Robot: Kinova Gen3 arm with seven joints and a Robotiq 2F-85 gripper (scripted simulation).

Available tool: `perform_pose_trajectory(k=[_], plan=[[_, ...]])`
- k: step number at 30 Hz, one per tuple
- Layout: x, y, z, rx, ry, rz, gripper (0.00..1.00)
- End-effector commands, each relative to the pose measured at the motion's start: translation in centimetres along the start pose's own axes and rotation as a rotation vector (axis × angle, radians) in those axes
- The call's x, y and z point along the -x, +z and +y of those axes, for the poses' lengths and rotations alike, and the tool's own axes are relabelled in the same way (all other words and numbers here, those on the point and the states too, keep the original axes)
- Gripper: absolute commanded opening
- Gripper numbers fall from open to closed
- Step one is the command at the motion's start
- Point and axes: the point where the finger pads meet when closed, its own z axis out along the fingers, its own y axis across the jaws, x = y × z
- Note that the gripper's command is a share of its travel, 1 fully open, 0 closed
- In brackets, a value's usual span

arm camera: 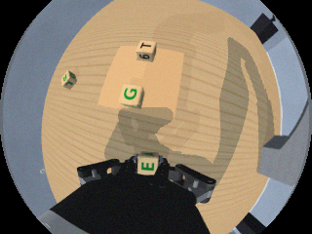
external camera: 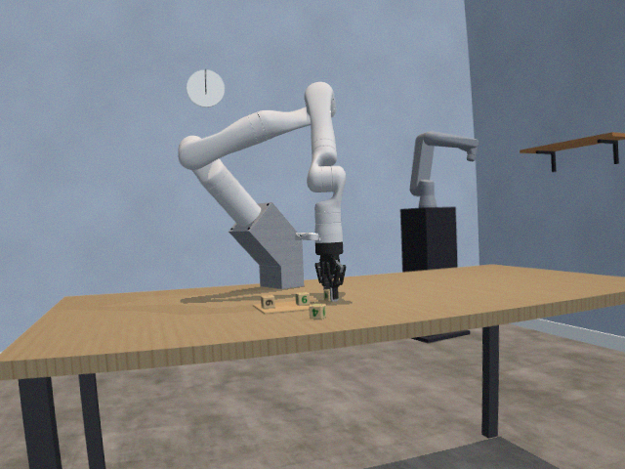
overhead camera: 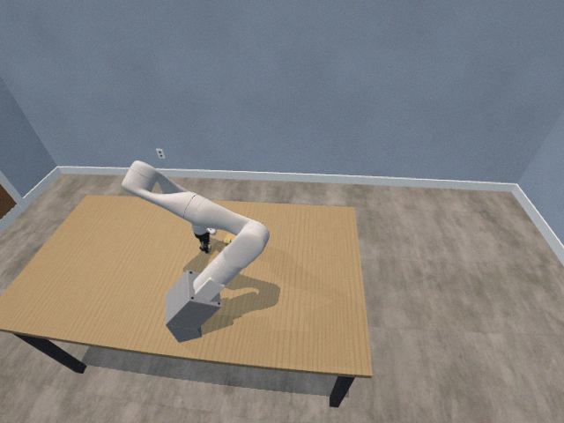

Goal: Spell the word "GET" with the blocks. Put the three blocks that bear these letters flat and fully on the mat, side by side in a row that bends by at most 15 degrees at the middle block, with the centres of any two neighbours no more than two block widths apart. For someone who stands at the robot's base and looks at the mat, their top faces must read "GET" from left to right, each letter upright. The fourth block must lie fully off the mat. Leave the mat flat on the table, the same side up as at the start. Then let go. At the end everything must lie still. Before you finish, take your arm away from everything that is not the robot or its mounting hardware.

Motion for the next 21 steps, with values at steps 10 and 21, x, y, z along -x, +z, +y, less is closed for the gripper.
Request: perform_pose_trajectory(k=[10,21], plan=[[0.04,-0.05,-0.04,-0.001,0.0,-0.001,0.26],[0.04,-0.22,-0.04,-0.001,0.0,-0.001,0.26]])
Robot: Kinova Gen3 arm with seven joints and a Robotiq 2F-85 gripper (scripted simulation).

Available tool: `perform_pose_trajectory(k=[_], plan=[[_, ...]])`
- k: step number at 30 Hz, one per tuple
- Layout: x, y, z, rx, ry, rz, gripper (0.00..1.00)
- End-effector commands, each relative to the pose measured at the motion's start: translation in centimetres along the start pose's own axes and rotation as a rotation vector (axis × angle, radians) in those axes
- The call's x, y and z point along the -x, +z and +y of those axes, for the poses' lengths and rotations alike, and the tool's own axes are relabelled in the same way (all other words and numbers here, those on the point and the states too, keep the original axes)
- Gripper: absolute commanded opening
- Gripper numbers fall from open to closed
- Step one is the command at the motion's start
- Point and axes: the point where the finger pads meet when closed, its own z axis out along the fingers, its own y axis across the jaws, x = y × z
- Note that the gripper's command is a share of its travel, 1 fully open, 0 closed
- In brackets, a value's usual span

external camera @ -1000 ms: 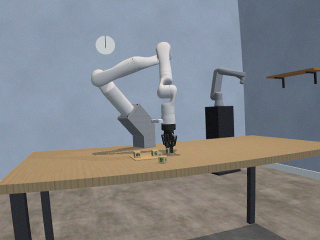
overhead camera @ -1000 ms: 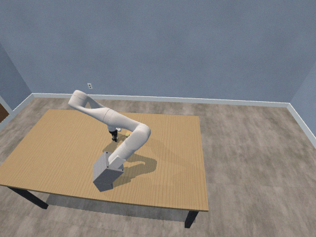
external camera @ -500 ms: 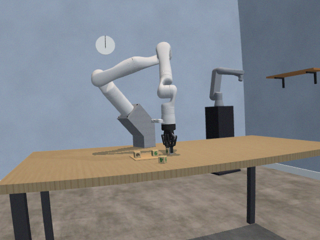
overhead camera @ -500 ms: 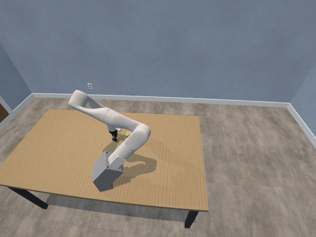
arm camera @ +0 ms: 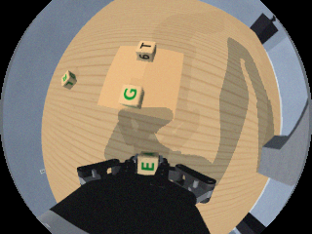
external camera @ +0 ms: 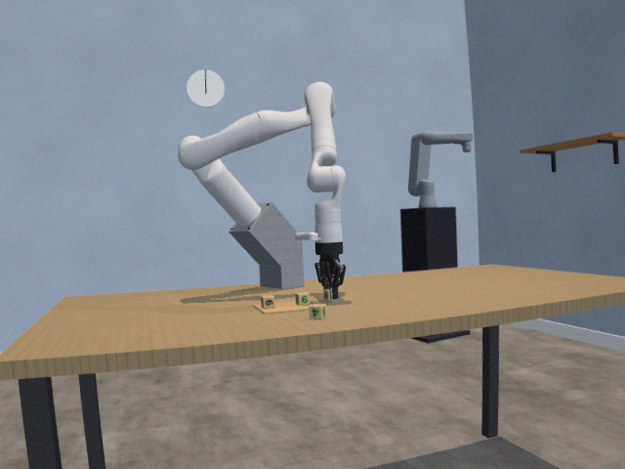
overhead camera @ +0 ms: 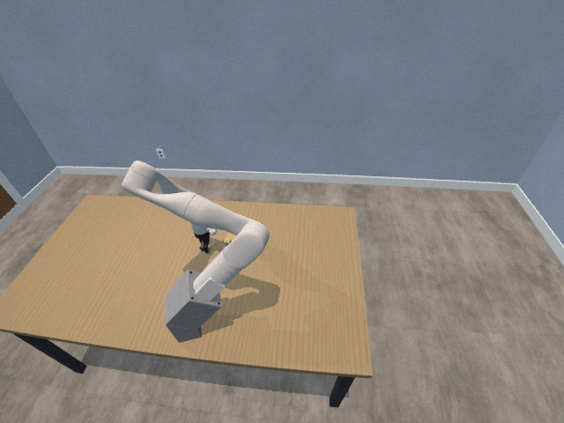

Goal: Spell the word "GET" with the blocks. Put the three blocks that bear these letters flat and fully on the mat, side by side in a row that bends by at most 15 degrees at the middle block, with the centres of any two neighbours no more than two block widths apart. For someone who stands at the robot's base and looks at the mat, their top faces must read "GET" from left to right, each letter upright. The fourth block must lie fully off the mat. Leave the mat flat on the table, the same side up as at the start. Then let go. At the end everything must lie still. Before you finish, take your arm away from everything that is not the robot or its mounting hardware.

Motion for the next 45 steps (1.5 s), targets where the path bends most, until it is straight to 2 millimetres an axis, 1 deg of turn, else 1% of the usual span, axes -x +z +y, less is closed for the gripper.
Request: perform_pose_trajectory(k=[1,4,9,11,15,18,21,33,35,37,40,43,45], plan=[[0.1,-0.4,-0.1,-0.002,0.0,-0.001,0.26],[0.1,-1.7,-0.1,-0.002,0.0,-0.001,0.26],[0.1,-5.2,-0.1,-0.002,0.0,-0.001,0.26],[0.1,-5.2,-0.1,-0.002,0.0,-0.001,0.26],[0.0,-8.0,-0.1,-0.002,0.0,-0.001,0.26],[0.0,-9.4,-0.1,-0.002,0.0,-0.001,0.26],[0.0,-10.0,0.0,-0.002,0.0,-0.001,0.26],[-0.1,-10.0,-0.1,-0.002,0.002,-0.002,0.26],[-1.0,-10.1,-0.4,-0.002,0.01,-0.004,0.26],[-2.8,-10.3,-1.0,-0.003,0.029,-0.008,0.26],[-7.0,-10.4,-2.0,-0.004,0.072,-0.012,0.26],[-11.4,-10.5,-2.4,-0.003,0.118,-0.008,0.26],[-11.4,-10.5,-2.4,-0.003,0.118,-0.008,0.26]])
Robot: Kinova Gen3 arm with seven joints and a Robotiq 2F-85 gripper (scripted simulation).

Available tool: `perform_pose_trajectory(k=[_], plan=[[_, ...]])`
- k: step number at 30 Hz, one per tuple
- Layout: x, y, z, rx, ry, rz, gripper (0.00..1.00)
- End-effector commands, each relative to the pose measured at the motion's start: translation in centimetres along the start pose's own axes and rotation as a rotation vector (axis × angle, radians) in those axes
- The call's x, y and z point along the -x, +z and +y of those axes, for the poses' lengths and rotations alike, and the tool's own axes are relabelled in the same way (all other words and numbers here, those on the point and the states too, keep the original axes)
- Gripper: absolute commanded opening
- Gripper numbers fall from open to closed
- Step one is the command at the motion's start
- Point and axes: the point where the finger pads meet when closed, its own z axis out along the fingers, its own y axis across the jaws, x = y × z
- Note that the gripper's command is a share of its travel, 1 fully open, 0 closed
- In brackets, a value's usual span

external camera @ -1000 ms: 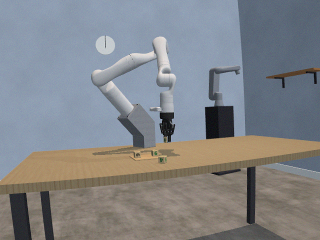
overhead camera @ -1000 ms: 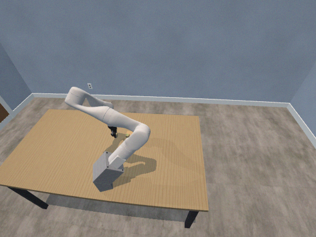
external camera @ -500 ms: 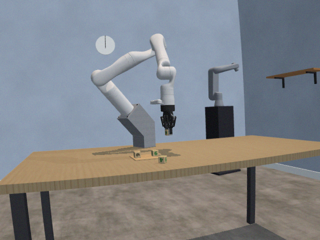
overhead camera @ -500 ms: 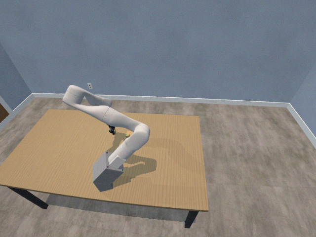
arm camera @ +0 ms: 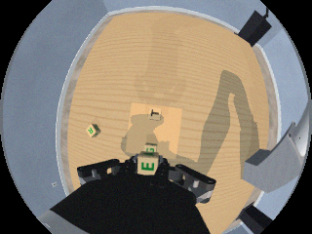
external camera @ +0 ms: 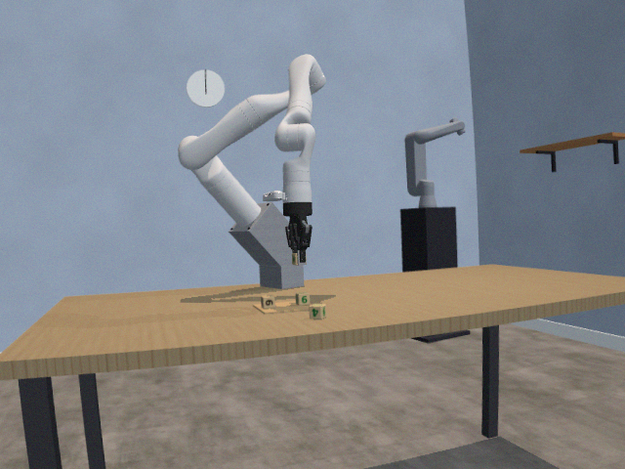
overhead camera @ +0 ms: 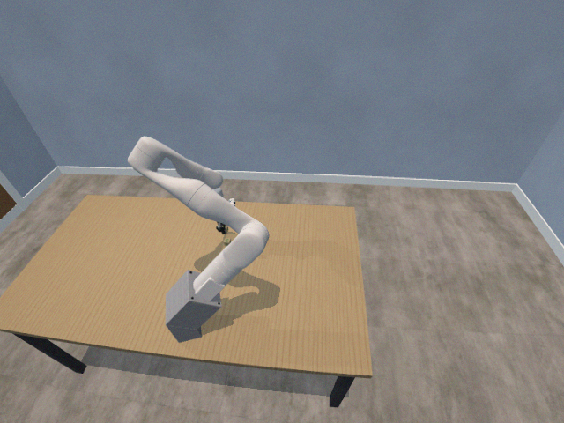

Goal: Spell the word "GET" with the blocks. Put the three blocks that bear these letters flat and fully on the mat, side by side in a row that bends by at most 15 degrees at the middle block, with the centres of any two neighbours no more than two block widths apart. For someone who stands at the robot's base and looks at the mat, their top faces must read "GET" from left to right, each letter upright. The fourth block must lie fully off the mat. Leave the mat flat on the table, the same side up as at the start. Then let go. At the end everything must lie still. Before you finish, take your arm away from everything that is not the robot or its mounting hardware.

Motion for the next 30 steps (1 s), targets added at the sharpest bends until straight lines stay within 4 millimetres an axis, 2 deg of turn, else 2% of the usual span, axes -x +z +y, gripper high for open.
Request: perform_pose_trajectory(k=[1,3,5,22,30], plan=[[-2.3,0.2,-0.1,0.022,0.05,-0.023,0.26],[-3.9,0.3,-0.2,0.023,0.066,-0.019,0.26],[-4.4,0.3,-0.2,0.023,0.072,-0.018,0.26],[-4.4,0.5,-0.2,0.023,0.072,-0.017,0.26],[-4.4,2.6,-0.1,0.023,0.072,-0.018,0.26]])
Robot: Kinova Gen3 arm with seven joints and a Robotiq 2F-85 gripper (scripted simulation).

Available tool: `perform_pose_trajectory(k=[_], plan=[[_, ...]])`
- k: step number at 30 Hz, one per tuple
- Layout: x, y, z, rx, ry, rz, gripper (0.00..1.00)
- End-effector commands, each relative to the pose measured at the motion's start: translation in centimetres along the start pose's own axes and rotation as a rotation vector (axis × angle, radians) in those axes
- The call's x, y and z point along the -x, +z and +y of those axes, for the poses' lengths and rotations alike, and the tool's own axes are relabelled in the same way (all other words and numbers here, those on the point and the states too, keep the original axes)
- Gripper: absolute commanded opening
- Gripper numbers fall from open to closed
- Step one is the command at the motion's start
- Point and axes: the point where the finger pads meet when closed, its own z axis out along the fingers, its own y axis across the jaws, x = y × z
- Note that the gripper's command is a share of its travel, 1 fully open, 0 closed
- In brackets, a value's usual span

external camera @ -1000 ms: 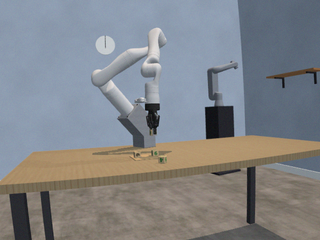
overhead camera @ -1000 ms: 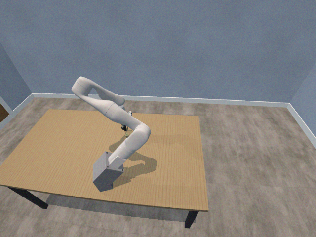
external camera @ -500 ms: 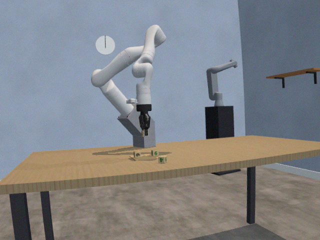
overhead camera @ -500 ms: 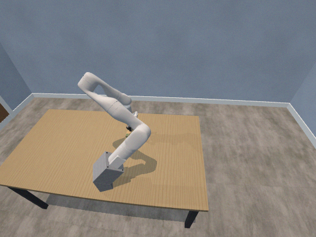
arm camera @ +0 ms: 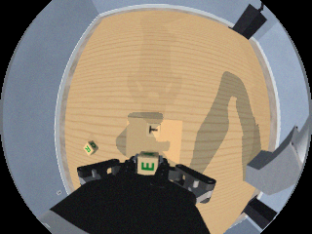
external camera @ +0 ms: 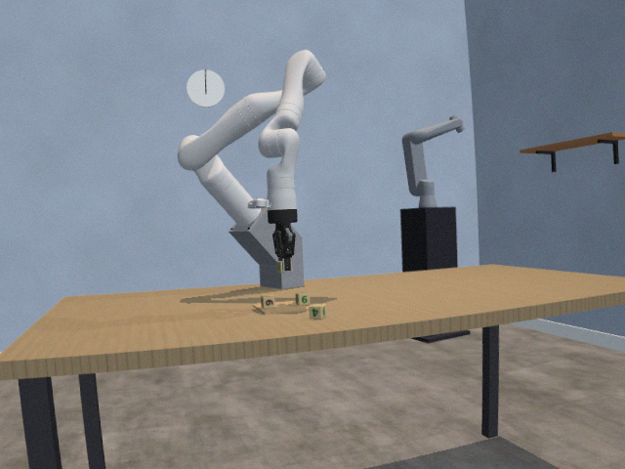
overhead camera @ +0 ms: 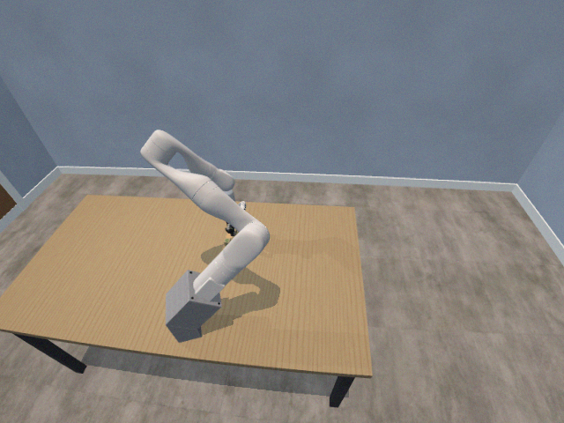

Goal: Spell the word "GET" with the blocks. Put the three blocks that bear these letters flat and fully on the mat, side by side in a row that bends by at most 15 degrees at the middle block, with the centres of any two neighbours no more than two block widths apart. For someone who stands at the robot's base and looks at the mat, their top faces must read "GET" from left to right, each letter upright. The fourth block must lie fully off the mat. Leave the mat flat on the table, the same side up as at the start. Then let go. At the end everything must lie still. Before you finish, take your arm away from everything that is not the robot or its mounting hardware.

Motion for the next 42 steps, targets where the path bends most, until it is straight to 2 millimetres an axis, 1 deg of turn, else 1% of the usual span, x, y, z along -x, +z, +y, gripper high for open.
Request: perform_pose_trajectory(k=[1,2,4,13,19,25,42], plan=[[-0.4,1.3,0.2,0.008,0.004,0.006,0.26],[-0.4,1.7,0.2,0.008,0.004,0.006,0.26],[-0.4,1.7,0.2,0.008,0.004,0.006,0.26],[-0.4,6.0,0.2,0.008,0.004,0.006,0.26],[-0.4,7.8,0.2,0.008,0.004,0.006,0.26],[-0.4,8.1,0.2,0.008,0.004,0.006,0.26],[-0.4,8.1,0.2,0.008,0.004,0.006,0.26]])
